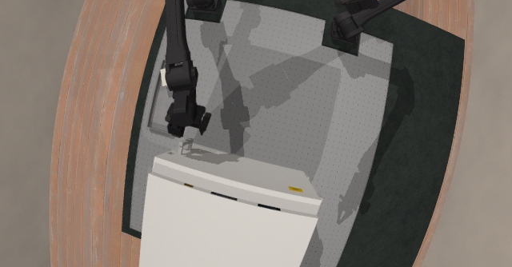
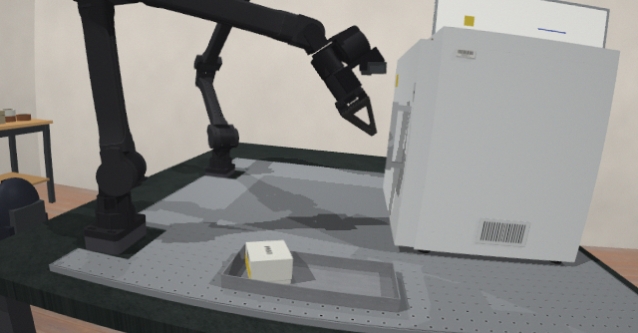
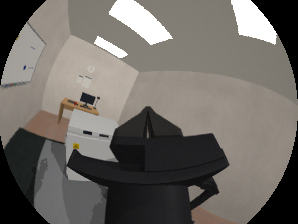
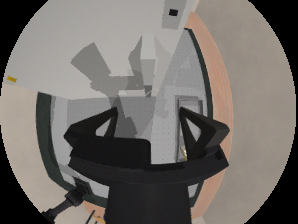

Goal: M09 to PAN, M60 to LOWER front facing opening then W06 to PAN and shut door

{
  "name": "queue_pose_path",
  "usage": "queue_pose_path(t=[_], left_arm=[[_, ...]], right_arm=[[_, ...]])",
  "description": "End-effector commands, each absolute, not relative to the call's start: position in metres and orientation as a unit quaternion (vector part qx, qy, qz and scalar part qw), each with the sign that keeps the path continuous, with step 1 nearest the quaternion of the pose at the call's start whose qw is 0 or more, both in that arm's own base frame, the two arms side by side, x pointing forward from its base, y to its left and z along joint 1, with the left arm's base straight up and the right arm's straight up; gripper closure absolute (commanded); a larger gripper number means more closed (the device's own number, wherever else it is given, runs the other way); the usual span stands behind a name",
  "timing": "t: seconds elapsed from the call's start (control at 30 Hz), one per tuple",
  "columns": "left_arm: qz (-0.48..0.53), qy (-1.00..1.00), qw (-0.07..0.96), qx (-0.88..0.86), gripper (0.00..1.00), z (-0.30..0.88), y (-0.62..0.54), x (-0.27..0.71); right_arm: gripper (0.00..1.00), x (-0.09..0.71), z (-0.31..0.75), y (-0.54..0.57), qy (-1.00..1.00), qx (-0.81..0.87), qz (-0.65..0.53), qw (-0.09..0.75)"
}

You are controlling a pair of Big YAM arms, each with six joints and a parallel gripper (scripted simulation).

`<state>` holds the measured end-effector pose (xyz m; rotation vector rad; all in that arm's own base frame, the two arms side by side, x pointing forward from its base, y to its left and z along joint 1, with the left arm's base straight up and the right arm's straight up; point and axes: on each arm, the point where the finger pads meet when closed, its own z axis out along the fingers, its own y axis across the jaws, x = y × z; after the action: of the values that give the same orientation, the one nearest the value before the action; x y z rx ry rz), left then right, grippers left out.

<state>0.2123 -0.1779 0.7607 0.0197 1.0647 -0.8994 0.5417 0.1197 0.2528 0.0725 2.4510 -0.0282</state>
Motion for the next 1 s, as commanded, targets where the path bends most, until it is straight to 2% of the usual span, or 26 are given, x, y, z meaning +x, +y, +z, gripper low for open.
queue_pose_path(t=[0.0,0.13,0.67,0.97], left_arm=[[-0.407,0.442,0.799,0.004,1.0,0.775,-0.159,0.202],[-0.415,0.4,0.817,-0.007,1.0,0.812,-0.129,0.177],[-0.418,0.414,0.808,-0.005,1.0,0.84,-0.089,0.144],[-0.395,0.342,0.853,-0.002,1.0,0.842,-0.078,0.132]], right_arm=[[0.0,0.574,0.286,0.12,0.926,0.032,-0.002,0.375],[0.0,0.579,0.282,0.12,0.926,0.033,-0.002,0.375],[0.0,0.587,0.275,0.129,0.931,0.03,-0.002,0.363],[0.0,0.597,0.273,0.117,0.931,0.031,-0.006,0.364]])
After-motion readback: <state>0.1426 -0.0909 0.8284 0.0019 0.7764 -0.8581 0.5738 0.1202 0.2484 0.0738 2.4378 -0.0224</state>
